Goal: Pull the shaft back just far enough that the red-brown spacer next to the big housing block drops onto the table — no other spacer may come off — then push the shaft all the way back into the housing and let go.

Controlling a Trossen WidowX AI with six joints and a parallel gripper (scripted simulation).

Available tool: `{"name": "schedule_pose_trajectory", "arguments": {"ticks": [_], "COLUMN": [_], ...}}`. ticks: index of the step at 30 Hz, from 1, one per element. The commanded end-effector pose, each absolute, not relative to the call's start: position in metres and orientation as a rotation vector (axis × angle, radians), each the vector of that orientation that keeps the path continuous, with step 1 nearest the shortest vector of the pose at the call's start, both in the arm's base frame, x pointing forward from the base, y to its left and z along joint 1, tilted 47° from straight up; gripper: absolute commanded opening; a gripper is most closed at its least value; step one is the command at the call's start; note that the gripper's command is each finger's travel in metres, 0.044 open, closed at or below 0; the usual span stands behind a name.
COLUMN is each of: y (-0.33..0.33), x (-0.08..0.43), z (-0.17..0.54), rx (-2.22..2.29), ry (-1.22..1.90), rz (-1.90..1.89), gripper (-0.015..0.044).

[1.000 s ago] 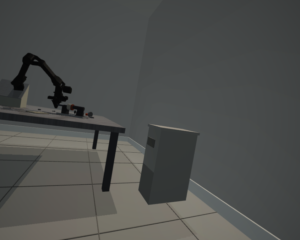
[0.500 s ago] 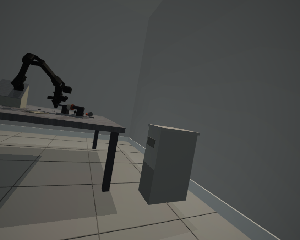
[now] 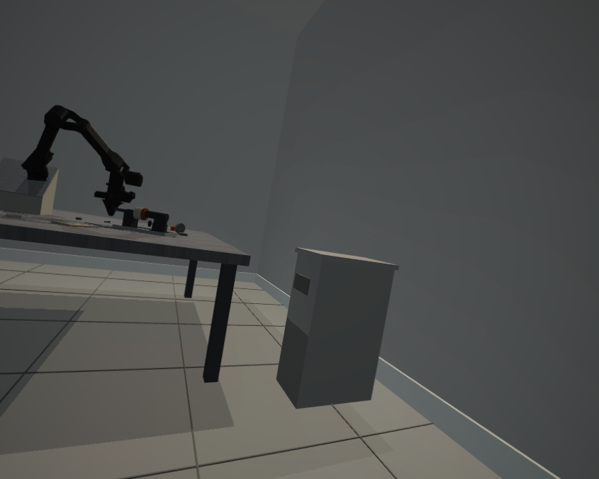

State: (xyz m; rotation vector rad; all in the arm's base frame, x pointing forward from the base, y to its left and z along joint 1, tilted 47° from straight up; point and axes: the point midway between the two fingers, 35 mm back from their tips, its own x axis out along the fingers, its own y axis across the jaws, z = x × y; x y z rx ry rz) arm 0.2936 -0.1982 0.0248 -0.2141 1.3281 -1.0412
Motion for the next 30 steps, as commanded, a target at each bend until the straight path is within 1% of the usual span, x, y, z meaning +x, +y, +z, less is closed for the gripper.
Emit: {"name": "schedule_pose_trajectory", "arguments": {"ticks": [1,30], "y": [-0.1978,-0.1964], "x": [0.2921,0.2893], "z": [0.0246,0.0236], "rx": [-0.213,-0.213], "ry": [1.328,1.329], "rz": [-1.045,-1.045], "gripper": [0.0000,0.0000]}}
